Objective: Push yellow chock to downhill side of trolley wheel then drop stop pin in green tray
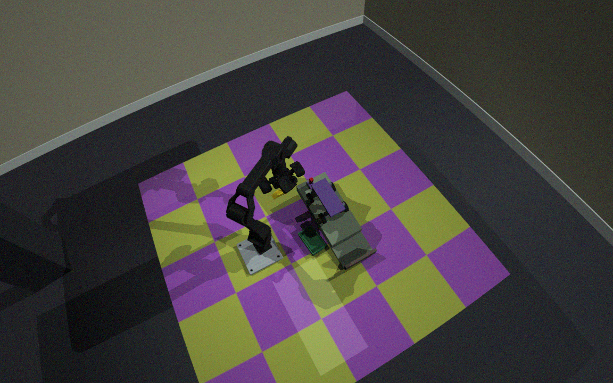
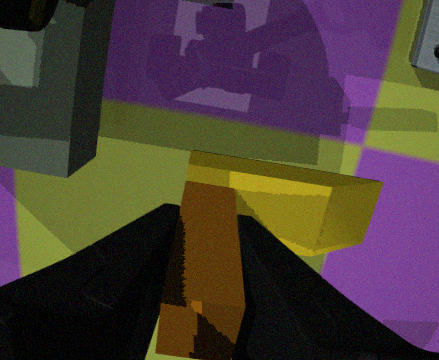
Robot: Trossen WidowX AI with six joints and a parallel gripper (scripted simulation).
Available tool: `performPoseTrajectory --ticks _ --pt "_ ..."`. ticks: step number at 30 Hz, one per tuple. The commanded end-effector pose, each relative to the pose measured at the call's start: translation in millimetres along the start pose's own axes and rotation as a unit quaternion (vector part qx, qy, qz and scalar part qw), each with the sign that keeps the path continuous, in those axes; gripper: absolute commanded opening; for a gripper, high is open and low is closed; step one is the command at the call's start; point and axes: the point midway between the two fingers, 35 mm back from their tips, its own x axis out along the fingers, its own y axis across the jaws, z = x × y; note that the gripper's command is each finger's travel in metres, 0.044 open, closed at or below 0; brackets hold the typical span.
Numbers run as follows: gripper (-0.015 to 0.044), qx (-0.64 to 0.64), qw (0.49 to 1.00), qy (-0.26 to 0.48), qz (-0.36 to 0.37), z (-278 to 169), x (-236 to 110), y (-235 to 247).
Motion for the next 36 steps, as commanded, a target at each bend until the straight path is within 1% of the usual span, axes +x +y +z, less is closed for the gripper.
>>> performPoseTrajectory --ticks 1,36 --pt "0.0000 0.004 1.000 -0.003 -0.001 13 1 2" --pt "0.0000 0.006 1.000 -0.010 0.001 130 6 30"
